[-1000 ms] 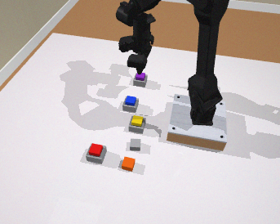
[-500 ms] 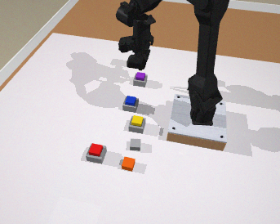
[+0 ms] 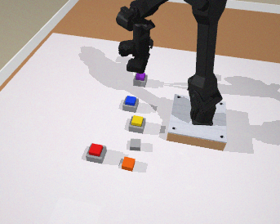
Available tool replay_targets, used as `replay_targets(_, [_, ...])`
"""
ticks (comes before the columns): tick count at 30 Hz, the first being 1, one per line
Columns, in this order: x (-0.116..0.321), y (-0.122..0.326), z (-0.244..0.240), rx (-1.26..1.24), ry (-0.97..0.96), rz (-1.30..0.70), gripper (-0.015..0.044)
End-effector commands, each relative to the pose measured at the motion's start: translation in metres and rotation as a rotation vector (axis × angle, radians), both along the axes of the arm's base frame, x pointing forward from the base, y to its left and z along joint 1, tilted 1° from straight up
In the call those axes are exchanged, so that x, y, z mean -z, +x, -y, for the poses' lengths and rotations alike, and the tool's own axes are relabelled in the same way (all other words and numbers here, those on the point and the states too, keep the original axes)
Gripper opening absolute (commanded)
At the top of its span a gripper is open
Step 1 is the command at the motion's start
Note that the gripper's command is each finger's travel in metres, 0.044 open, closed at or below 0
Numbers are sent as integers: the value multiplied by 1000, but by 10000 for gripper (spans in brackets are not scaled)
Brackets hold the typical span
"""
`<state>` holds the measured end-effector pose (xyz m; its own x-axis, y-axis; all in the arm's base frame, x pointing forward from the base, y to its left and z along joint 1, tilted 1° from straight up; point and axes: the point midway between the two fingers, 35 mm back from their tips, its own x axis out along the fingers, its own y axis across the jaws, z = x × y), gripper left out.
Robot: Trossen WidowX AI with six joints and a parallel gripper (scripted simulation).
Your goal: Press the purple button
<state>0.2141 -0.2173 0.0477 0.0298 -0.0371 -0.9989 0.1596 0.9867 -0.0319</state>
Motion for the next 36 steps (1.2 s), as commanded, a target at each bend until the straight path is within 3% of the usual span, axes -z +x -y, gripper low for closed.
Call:
replay_targets(1, [9,-1,0,3,1,-9,20])
replay_targets(27, [18,-1,0,3,1,-9,20])
replay_targets(31, [-13,-2,-1,3,1,-8,20])
replay_targets(36, [-16,-2,-1,3,1,-9,20])
